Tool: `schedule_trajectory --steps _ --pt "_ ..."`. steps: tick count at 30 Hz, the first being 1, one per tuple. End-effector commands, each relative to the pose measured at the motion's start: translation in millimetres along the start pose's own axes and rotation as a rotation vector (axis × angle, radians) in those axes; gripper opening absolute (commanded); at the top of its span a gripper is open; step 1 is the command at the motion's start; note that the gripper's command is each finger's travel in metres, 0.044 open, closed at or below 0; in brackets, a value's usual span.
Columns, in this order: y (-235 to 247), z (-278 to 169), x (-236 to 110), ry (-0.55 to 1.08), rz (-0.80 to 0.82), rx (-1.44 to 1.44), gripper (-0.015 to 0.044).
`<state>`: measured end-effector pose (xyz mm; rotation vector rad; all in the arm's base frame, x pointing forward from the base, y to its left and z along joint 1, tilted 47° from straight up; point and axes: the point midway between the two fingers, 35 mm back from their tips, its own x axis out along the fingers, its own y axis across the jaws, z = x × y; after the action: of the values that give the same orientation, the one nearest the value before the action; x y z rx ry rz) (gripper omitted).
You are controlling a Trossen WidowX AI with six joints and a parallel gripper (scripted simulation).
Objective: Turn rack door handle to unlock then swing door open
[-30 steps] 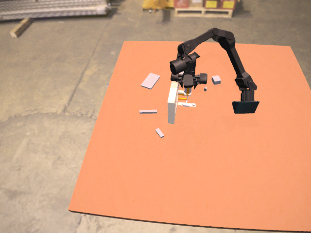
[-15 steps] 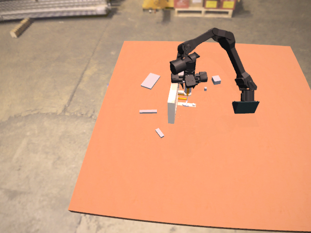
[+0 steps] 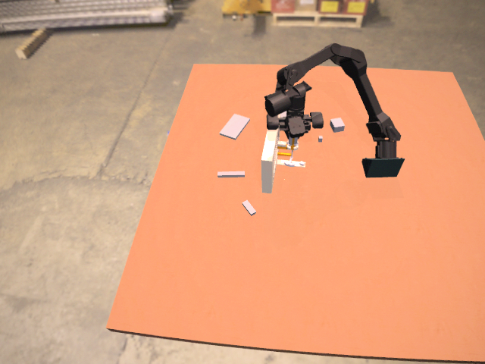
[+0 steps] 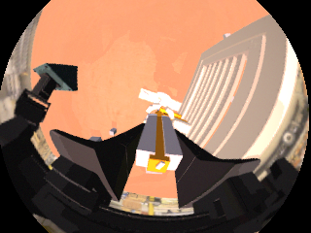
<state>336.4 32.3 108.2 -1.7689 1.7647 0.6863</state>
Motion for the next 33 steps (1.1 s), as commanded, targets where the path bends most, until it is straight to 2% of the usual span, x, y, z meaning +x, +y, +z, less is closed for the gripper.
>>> schedule_trajectory --steps 1,17,33 --pt "0.0 -0.2 0.4 0.004 0.0 -0.003 0.0131" --pt "0.0 -0.2 0.4 0.004 0.0 -0.003 0.0025" --pt "8.4 6.0 0.3 0.003 0.0 0.24 0.0025"
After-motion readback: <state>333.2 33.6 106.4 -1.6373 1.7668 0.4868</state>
